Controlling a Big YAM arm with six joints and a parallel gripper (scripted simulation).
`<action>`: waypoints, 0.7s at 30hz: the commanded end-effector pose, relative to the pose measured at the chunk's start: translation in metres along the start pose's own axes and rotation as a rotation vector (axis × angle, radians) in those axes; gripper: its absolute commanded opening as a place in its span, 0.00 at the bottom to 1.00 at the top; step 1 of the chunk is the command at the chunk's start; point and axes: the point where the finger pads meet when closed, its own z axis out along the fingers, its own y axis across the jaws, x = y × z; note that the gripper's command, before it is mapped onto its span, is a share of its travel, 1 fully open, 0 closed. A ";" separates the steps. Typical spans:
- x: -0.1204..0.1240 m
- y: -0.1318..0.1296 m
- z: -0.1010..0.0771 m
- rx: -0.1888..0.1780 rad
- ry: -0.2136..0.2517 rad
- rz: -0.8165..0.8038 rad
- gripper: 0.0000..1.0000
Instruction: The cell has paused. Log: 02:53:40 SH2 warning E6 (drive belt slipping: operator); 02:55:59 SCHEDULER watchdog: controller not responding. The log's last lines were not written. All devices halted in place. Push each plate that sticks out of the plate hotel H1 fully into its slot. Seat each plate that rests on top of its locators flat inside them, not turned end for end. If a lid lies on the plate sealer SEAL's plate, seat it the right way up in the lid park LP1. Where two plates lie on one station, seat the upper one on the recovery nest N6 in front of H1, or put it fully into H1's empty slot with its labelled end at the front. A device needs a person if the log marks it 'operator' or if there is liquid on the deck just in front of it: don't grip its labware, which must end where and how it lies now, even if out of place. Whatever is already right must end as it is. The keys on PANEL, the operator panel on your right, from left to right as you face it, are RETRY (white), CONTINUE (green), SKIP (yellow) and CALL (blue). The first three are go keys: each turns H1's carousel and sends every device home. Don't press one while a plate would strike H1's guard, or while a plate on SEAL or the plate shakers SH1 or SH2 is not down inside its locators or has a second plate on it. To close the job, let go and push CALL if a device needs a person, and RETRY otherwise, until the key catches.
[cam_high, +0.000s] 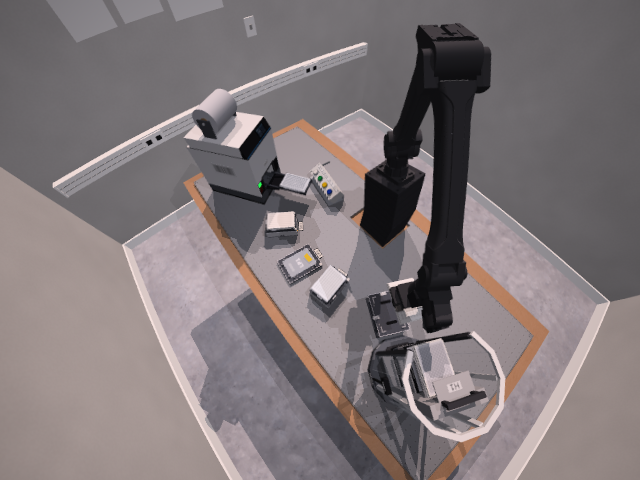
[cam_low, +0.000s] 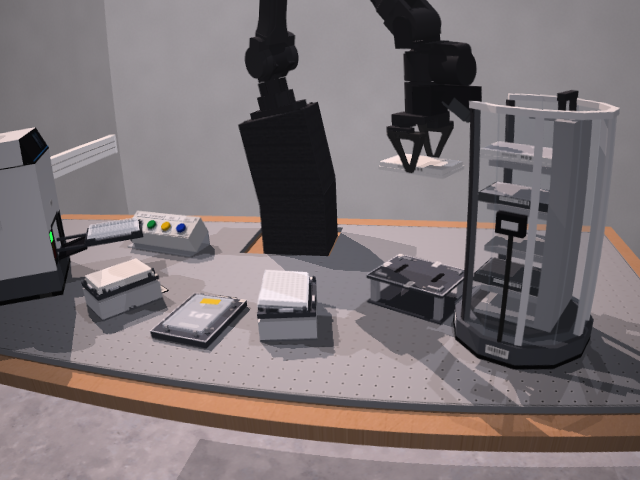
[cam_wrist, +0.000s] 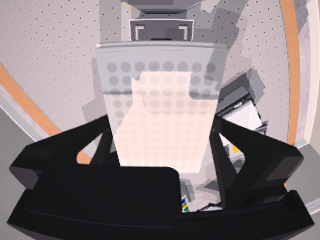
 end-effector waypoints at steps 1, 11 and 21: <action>0.000 -0.005 0.009 0.001 0.003 0.002 0.84; 0.000 -0.005 0.018 0.001 0.002 0.002 0.84; -0.007 -0.007 0.022 0.004 -0.012 0.004 0.84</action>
